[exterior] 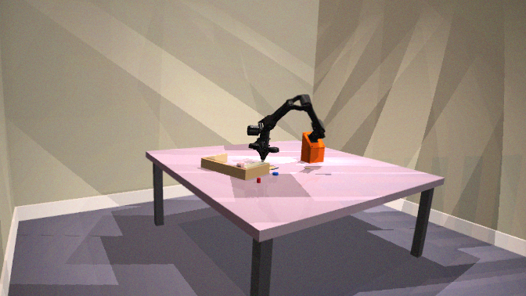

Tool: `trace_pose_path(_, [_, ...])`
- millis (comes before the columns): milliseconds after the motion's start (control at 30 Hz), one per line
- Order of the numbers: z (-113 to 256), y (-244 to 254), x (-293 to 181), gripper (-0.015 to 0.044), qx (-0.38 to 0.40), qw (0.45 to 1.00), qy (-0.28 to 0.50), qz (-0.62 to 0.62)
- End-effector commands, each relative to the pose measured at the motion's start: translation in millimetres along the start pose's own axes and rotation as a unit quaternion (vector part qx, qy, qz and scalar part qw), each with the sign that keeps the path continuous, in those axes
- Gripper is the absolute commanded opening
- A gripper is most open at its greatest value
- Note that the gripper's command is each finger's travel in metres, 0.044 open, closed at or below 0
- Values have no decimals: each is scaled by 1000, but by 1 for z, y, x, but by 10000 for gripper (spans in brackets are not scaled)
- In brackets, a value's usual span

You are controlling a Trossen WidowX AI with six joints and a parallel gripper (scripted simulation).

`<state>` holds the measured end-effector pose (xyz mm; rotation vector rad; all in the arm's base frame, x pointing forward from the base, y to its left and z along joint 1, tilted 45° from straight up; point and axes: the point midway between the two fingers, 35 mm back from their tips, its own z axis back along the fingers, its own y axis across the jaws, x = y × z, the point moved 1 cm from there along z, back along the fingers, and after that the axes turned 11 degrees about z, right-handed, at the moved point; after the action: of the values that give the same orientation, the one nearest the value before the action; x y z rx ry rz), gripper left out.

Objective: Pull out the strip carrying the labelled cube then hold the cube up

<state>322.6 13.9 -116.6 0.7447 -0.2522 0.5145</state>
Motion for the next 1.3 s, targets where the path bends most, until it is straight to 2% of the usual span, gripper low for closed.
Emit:
trace_pose_path(0, [-5,7,-15,0,7,1000,12,-7])
trace_pose_path(1267, [-4,18,-63,0,7,1000,13,-7])
